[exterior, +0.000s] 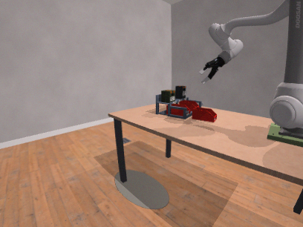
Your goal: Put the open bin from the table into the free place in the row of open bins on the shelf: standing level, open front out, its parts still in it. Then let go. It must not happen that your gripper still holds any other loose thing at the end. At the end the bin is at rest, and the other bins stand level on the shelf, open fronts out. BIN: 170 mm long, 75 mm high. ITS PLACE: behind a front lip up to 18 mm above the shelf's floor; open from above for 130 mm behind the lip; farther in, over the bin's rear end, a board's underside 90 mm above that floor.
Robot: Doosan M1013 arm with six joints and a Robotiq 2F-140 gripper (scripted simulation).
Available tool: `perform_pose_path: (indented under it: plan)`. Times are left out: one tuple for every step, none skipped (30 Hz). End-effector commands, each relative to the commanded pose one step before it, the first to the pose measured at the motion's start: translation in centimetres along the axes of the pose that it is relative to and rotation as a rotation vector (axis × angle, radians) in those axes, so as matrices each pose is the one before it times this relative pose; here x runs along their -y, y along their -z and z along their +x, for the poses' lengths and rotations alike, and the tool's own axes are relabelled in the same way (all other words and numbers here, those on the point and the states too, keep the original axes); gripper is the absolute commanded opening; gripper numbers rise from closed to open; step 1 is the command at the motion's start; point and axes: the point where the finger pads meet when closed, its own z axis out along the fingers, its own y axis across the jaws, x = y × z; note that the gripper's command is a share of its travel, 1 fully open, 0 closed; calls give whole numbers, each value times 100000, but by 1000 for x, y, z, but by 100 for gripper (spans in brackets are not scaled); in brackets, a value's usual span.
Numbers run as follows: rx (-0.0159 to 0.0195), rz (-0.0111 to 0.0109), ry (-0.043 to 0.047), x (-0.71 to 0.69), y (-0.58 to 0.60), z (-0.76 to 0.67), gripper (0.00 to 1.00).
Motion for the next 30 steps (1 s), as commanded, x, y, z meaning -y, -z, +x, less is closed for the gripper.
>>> perform_pose_path:
  plan:
    - [-14,14,1,6,8,4,100]
    - [0,0,0,0,0,0,100]
    - [0,0,0,0,0,0,100]
    - [0,0,0,0,0,0,100]
    - [0,0,0,0,0,0,100]
    - [0,0,0,0,0,0,100]
    - [0,0,0,0,0,0,100]
    - [0,0,0,0,0,0,100]
    - [0,0,0,0,0,0,100]
    - [0,0,0,0,0,0,100]
    - [0,0,0,0,0,0,100]
    - [0,0,0,0,0,0,100]
    - [0,0,0,0,0,0,100]
    - [0,0,0,0,0,0,100]
    - [0,0,0,0,0,0,100]
    - [0,0,0,0,0,0,100]
    - [0,0,0,0,0,0,100]
    - [-14,-20,12,-3,11,-1,100]
    - [-41,-61,37,-9,34,-4,100]
    - [-68,-101,62,-14,57,-7,100]
    - [-94,-141,87,-20,80,-10,100]
    - [-121,-181,112,-26,102,-13,100]
    - [-147,-221,136,-32,124,-16,100]
    - [-172,-261,160,-37,146,-20,100]
    - [-197,-300,183,-43,167,-23,100]
    - [-221,-339,207,-49,188,-26,100]
    - [-245,-378,229,-54,208,-29,100]
    - [-268,-416,252,-60,228,-32,100]
    - [-290,-454,273,-65,247,-36,100]
    - [-310,-491,294,-71,266,-39,100]
